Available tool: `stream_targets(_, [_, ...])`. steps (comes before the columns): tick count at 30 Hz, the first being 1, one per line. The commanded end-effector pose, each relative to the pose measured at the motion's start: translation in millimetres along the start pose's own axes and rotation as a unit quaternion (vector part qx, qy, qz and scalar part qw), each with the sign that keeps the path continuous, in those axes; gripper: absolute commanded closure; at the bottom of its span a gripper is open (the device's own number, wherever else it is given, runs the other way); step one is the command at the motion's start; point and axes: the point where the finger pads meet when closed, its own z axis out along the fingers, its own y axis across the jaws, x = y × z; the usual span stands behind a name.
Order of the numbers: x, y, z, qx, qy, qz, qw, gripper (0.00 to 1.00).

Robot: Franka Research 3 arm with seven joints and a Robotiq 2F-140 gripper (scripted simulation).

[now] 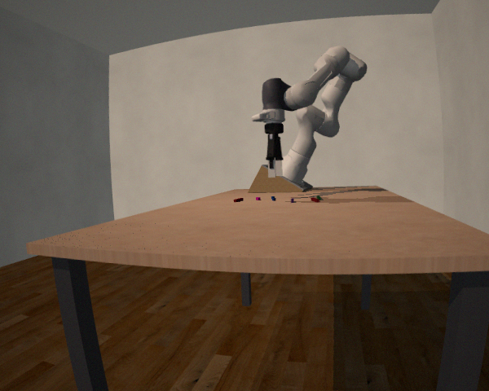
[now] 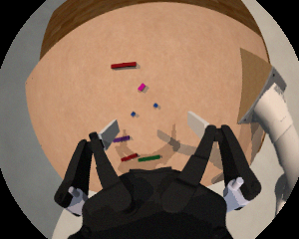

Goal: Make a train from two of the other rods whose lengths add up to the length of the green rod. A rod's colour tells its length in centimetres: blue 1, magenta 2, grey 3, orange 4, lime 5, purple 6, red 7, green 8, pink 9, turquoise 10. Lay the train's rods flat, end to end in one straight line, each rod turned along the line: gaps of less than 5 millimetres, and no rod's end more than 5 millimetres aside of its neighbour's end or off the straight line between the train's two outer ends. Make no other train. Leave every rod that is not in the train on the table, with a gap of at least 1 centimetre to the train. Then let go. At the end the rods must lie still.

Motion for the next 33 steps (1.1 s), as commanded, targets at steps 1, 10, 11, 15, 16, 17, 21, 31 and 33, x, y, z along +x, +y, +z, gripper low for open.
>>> stream_targets(1, [2.0,1.3,-0.3,0.003,-0.005,-0.083,0.996,0.0])
stream_targets(10, [4.7,3.3,-1.0,0.003,-0.005,-0.152,0.988,0.0])
stream_targets(11, [5.0,3.5,-1.1,0.004,-0.005,-0.159,0.987,0.0])
stream_targets(15, [6.1,4.3,-1.3,0.004,-0.004,-0.187,0.982,0.0])
stream_targets(16, [6.4,4.5,-1.4,0.004,-0.004,-0.195,0.981,0.0])
stream_targets(17, [6.7,4.7,-1.5,0.004,-0.004,-0.202,0.979,0.0])
stream_targets(21, [7.9,5.6,-1.8,0.004,-0.004,-0.232,0.973,0.0])
stream_targets(31, [10.7,7.8,-2.6,0.004,-0.004,-0.304,0.953,0.0])
stream_targets(33, [11.3,8.2,-2.7,0.004,-0.004,-0.318,0.948,0.0])
